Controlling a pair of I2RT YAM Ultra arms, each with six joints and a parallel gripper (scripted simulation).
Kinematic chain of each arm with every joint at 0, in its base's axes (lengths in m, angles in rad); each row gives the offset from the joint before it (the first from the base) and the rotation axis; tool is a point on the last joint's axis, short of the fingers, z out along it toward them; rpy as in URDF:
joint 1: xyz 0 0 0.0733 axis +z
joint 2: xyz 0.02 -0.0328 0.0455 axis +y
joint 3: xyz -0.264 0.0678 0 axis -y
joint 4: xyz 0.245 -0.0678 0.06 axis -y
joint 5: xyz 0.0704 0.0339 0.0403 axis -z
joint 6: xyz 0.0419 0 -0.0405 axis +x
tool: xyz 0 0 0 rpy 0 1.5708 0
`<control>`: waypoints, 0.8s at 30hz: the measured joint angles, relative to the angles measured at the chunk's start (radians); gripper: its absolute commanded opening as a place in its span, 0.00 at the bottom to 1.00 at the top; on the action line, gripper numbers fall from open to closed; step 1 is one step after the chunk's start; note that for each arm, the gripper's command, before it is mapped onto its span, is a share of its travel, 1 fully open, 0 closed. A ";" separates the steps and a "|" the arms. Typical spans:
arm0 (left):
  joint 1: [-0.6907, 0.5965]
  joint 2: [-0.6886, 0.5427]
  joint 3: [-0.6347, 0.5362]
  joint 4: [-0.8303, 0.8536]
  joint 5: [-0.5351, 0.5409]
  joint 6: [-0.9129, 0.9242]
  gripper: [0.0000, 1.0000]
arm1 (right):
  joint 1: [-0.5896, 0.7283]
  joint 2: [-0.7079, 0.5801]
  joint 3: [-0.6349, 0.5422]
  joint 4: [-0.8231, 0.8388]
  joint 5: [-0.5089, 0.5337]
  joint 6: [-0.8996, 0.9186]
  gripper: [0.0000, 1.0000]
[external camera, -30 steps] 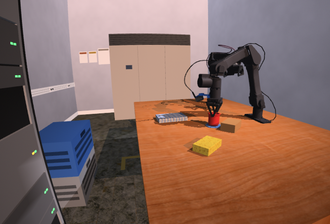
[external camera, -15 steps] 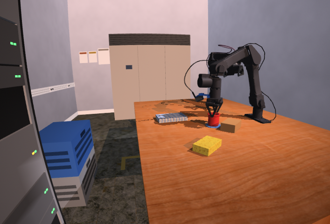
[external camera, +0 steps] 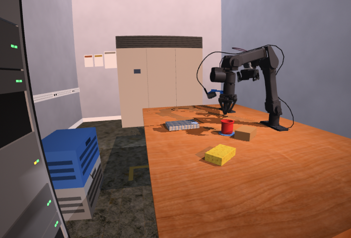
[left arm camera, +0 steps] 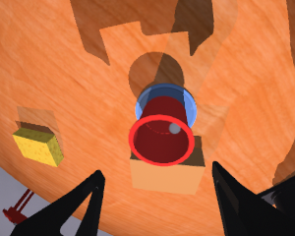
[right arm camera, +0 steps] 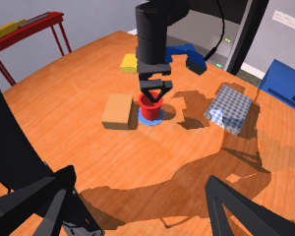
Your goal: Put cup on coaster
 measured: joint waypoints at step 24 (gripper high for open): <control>0.085 -0.371 -0.451 0.323 0.163 -0.605 1.00 | -0.666 -0.146 -0.097 0.238 -0.307 -0.294 1.00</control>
